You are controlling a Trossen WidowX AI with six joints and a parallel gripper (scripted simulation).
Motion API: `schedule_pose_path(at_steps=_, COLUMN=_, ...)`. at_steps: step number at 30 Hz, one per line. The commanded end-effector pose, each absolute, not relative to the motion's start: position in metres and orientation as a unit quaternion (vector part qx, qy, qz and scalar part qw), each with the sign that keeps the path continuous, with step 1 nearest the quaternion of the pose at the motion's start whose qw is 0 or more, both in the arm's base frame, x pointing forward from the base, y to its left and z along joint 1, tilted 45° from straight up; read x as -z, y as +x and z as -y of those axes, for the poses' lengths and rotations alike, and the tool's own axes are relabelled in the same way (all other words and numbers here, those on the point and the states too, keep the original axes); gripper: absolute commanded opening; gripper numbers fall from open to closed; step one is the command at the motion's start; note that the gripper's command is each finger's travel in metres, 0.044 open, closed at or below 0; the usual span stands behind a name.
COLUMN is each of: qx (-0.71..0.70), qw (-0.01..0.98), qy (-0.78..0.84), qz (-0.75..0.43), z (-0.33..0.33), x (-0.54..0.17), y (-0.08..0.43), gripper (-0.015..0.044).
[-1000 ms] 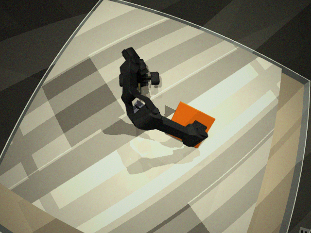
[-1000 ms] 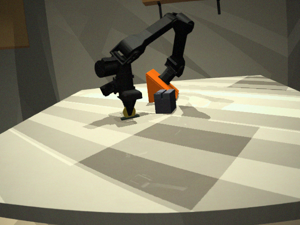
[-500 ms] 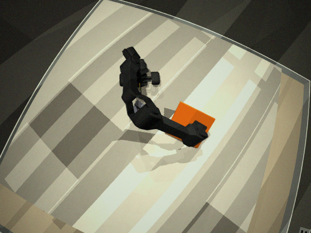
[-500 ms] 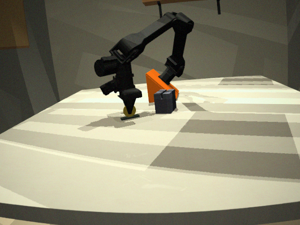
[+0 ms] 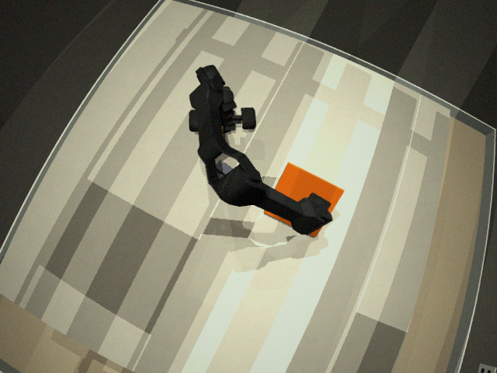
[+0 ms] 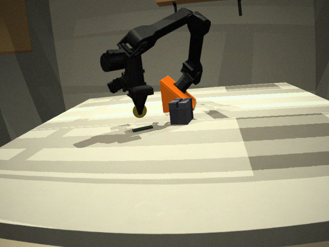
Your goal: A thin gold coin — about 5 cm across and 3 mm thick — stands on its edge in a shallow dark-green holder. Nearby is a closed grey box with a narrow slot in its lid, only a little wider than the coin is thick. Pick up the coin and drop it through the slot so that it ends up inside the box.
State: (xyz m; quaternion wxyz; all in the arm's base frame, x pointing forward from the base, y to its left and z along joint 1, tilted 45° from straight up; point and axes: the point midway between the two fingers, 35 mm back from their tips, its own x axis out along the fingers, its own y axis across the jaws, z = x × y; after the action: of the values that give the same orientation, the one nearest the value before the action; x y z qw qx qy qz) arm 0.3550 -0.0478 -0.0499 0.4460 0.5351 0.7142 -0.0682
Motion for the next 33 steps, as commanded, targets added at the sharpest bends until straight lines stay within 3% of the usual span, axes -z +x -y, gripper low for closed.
schedule_pose_path(at_steps=1, qx=0.068, qw=0.449, qy=0.532, qz=-0.715, z=0.054, x=0.043, y=0.356, gripper=0.0)
schedule_pose_path(at_steps=20, qx=0.065, qw=0.45, qy=0.531, qz=-0.715, z=0.083, x=0.012, y=0.354, gripper=0.0)
schedule_pose_path(at_steps=33, qx=-0.083, qw=0.549, qy=0.428, qz=-0.713, z=0.084, x=0.012, y=0.353, gripper=0.0)
